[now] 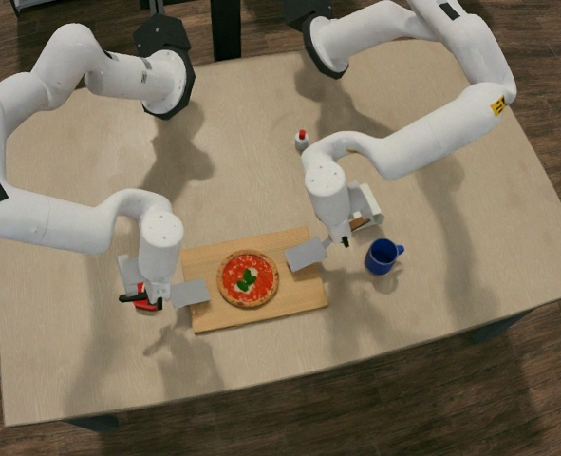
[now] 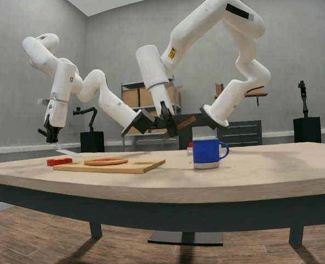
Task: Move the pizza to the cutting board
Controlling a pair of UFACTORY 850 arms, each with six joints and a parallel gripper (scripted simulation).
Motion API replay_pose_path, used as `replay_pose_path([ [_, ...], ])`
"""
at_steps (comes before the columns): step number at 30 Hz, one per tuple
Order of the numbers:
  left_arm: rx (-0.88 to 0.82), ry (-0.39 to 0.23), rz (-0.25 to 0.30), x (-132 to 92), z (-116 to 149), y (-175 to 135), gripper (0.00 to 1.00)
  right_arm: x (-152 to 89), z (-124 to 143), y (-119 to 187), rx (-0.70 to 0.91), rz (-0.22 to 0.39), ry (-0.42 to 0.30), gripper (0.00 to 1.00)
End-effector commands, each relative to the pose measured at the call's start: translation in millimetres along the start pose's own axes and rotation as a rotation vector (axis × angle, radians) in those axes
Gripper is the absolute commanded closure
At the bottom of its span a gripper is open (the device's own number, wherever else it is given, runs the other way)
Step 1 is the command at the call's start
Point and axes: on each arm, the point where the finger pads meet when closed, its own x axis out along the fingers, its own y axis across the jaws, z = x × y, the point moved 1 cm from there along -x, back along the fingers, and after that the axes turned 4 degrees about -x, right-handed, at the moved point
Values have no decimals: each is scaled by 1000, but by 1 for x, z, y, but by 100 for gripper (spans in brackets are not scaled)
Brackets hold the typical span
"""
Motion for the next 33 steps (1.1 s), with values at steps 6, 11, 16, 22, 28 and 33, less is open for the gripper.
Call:
replay_pose_path([
  [6,-1,-1,1,-28,-7,1,92,-28,-8,0,1,-1,0,92],
  [11,-1,-1,1,-44,-12,1,92,-44,-12,0,1,-1,0,92],
  [16,-1,-1,1,-41,-11,1,92,-41,-11,0,1,-1,1,92],
  [22,-1,-1,1,-41,-11,1,92,-41,-11,0,1,-1,1,92],
  [28,-1,-1,1,-41,-11,1,92,-41,-11,0,1,-1,1,92],
  [33,-1,-1,1,-41,-11,1,92,-41,-11,0,1,-1,1,92],
])
